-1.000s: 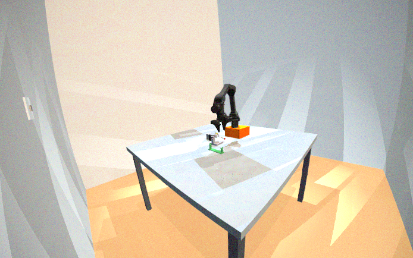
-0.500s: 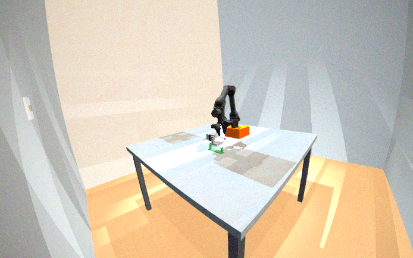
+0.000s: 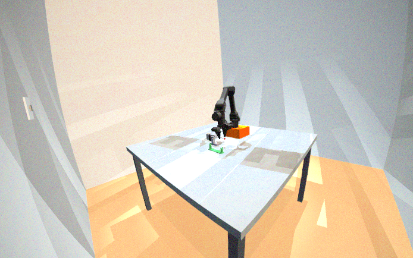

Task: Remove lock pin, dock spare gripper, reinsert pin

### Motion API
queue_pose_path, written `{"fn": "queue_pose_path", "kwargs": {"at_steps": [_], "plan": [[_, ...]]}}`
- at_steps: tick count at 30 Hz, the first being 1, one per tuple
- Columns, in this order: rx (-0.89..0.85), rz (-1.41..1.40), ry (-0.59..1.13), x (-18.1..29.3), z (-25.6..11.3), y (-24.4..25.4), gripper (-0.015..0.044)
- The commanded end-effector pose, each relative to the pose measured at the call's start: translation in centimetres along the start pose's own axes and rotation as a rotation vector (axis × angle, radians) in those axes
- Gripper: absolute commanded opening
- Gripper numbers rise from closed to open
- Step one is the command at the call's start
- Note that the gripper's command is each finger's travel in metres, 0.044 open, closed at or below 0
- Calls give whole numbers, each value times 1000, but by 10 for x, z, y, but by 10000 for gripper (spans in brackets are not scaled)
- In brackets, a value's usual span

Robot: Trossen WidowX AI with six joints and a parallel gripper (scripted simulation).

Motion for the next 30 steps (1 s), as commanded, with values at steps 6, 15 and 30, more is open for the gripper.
{"fn": "queue_pose_path", "kwargs": {"at_steps": [6,15,30], "plan": [[-10,4,8,1,19,4,300],[-10,4,8,1,24,4,300],[-10,4,8,1,24,4,37]]}}
Point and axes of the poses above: the point midway between the two fingers, 35 mm back from their tips, its own z axis out along the fingers, its own y axis across the jaws, x = y × z, the point moved 7 cm from there along -z, back along the fingers, and after that the axes turned 10 degrees about z, right-handed, at the moved point
